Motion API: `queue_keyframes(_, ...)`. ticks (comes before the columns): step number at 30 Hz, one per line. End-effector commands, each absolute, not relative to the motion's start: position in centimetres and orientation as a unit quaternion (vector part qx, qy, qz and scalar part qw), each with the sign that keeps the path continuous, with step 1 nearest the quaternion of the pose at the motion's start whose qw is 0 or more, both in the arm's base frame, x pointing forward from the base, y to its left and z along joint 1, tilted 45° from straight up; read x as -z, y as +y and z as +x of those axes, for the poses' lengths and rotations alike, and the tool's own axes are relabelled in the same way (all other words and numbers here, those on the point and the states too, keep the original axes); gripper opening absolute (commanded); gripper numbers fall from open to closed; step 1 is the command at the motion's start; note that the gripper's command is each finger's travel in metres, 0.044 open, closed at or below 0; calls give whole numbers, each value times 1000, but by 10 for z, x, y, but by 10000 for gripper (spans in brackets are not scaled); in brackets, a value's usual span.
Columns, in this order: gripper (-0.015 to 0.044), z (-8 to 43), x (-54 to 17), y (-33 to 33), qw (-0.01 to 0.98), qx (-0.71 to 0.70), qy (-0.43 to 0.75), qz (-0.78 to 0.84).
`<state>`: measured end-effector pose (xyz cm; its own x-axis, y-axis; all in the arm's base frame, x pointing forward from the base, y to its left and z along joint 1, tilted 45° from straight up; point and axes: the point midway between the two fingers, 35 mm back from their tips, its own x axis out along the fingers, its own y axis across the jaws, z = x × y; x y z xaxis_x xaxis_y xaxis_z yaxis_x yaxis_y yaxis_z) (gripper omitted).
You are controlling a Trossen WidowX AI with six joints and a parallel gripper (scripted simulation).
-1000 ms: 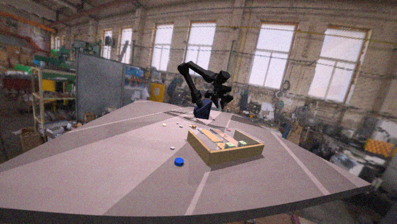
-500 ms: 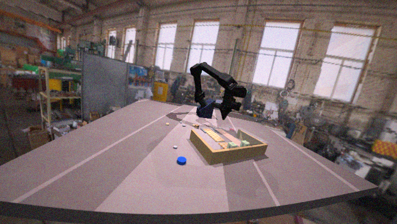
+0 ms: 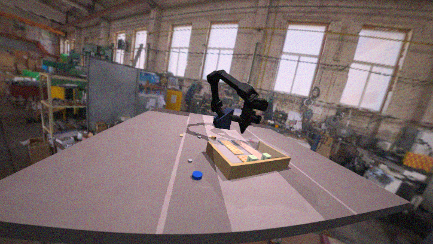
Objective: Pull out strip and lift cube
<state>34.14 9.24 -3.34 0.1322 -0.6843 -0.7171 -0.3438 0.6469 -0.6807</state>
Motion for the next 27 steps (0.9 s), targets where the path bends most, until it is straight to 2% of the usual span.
queue_keyframes(1,0,342,38,88,637,132,645,-400)
queue_keyframes(27,0,350,68,59,636,134,645,-401)
